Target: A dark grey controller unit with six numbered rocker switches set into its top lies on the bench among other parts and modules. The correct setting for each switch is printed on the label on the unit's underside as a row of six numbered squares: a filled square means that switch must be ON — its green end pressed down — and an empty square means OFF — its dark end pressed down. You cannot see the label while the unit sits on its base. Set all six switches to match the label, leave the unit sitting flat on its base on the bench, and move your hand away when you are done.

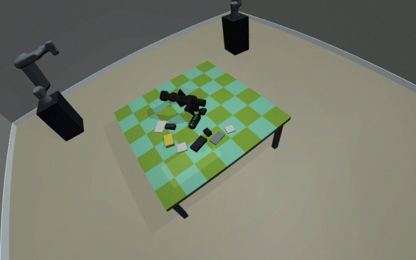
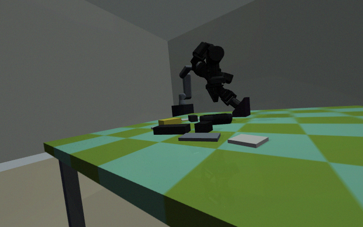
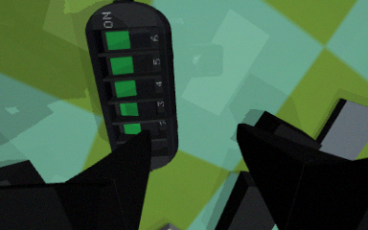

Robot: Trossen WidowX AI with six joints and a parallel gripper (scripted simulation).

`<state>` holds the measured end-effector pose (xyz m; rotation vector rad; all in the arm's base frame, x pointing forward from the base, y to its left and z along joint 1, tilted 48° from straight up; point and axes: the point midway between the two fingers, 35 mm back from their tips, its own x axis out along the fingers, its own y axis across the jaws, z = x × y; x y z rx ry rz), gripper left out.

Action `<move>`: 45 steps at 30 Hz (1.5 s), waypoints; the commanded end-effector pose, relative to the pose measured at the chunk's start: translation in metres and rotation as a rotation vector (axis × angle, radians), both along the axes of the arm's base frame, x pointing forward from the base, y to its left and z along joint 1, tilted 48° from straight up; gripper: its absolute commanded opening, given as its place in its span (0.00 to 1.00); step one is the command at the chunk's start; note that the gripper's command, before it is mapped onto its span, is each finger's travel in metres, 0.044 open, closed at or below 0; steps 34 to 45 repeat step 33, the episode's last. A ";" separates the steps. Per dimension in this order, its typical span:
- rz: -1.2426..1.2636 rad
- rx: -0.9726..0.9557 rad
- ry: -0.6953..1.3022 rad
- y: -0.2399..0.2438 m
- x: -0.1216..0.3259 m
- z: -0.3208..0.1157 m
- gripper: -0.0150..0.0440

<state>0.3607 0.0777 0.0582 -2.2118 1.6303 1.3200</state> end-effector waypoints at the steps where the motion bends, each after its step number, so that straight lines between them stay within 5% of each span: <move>1: 0.000 0.000 0.000 0.000 0.000 0.000 0.83; 5: 0.000 0.000 0.000 0.000 0.000 0.000 1.00; 7: 0.000 0.000 0.000 0.000 0.000 0.000 1.00; 13: 0.150 0.036 0.014 0.054 -0.008 0.050 0.73; 24: 0.157 0.037 0.015 0.056 -0.009 0.052 0.25; 45: 0.157 0.037 0.015 0.056 -0.009 0.052 0.25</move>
